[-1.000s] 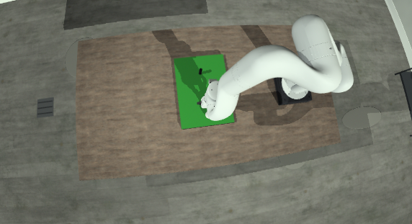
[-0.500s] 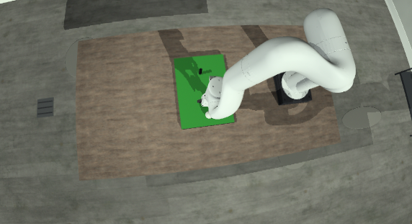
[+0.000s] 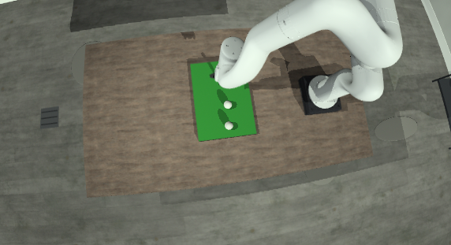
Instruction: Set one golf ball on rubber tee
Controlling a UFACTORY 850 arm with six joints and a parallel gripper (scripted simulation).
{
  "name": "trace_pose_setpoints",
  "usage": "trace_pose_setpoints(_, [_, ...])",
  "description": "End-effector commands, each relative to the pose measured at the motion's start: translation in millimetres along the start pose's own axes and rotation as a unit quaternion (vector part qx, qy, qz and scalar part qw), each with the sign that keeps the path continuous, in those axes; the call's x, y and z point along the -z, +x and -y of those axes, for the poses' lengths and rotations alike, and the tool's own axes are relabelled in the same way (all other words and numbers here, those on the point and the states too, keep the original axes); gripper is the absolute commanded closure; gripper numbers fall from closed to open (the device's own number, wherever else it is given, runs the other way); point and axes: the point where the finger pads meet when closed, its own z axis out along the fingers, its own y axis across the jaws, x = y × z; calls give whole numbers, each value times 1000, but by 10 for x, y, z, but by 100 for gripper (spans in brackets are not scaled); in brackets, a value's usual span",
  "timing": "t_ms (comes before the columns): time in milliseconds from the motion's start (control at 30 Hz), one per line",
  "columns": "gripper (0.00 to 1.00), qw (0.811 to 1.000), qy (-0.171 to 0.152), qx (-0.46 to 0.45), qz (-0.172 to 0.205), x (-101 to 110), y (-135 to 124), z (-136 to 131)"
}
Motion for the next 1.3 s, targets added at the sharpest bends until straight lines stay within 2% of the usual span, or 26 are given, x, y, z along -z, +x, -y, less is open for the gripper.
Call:
trace_pose_setpoints(0, [100,1000,-1,2,6,191,599,137])
trace_pose_setpoints(67, [100,1000,-1,2,6,89,598,136])
trace_pose_setpoints(233, [100,1000,-1,2,5,-425,592,127])
trace_pose_setpoints(333, [100,1000,-1,2,5,-614,590,123])
trace_pose_setpoints(967, [100,1000,-1,2,5,-781,588,136])
trace_pose_setpoints(1267, [100,1000,-1,2,5,-787,588,136])
